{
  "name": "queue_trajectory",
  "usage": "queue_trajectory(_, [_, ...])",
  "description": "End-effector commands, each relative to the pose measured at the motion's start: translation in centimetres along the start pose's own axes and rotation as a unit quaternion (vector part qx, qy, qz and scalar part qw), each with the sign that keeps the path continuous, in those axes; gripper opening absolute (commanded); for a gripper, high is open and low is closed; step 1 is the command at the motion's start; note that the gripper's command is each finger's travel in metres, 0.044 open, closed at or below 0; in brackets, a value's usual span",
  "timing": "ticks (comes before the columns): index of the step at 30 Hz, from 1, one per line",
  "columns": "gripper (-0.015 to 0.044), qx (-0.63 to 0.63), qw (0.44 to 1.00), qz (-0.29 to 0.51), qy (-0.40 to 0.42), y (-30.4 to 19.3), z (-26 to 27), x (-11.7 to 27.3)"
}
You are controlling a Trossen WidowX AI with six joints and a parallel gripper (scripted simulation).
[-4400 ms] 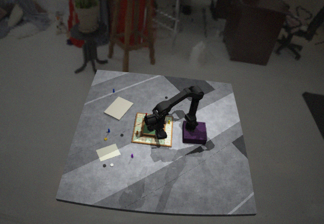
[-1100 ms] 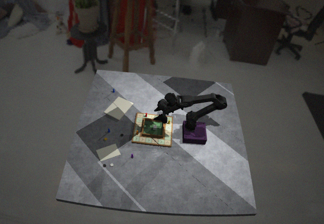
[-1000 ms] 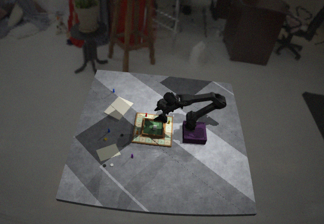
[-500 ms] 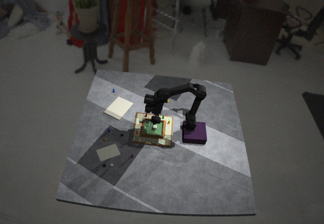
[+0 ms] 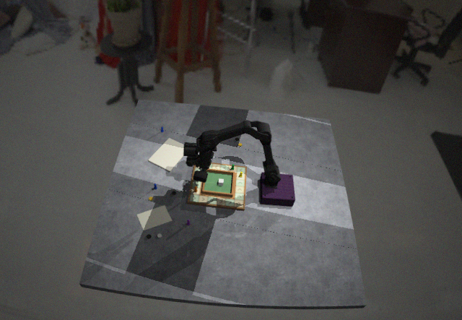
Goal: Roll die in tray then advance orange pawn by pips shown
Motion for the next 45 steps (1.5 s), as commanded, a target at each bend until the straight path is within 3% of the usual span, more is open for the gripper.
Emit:
queue_trajectory(1, [0.0200,-0.026,0.999,0.021,0.003,3.1,1.8,-2.2])
queue_trajectory(42, [0.0200,-0.031,0.999,0.024,0.002,3.3,2.2,-8.1])
queue_trajectory(45, [0.0121,-0.031,0.999,0.024,0.002,3.3,2.2,-8.1])
Point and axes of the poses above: the point midway between the two fingers, 35 mm back from their tips, its own x axis back along the fingers, its own z axis across the jaws, y = z × x, the point moved 10 cm from there along x, back along the fingers, and after that the axes turned 14 degrees about x, right-handed, at the moved point
